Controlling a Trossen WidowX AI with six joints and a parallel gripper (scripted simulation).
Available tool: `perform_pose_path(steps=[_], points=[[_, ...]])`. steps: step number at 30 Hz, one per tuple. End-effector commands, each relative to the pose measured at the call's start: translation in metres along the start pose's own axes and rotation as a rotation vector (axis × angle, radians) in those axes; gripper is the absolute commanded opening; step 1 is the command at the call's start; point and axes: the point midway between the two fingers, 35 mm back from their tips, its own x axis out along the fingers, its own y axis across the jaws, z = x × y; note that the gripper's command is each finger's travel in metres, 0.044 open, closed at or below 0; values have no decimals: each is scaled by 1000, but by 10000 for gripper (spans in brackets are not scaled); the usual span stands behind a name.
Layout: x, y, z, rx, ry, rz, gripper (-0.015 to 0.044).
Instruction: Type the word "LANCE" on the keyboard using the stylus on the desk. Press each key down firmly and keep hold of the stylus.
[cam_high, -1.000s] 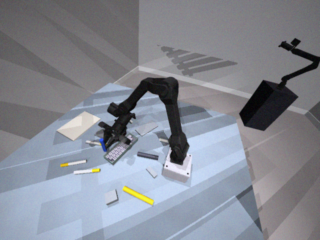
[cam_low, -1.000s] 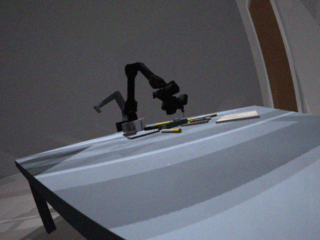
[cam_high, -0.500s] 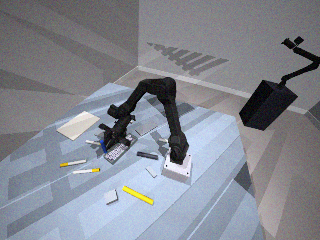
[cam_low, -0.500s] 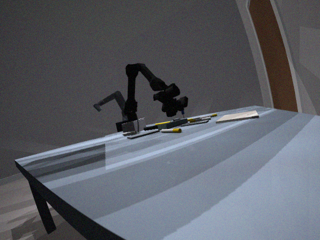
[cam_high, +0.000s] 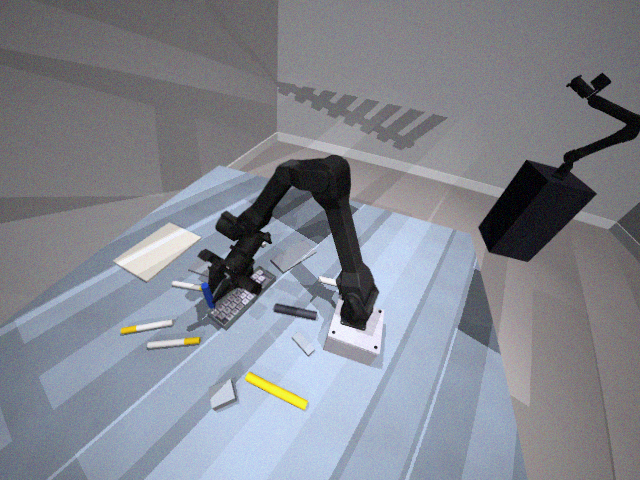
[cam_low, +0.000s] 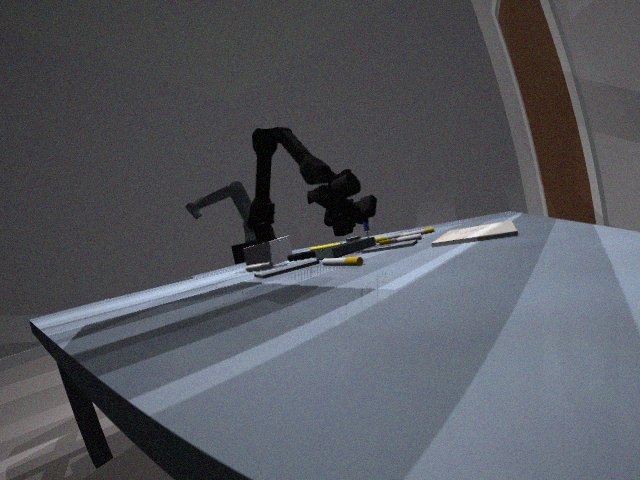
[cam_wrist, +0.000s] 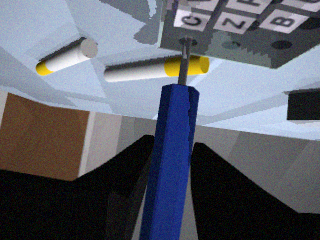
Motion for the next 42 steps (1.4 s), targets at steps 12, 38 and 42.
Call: perform_pose_path(steps=[12, 38, 42], points=[[4, 0, 6, 5, 3, -1, 81], [-6, 0, -11, 5, 3, -1, 81], [-13, 0, -23, 5, 3, -1, 81]])
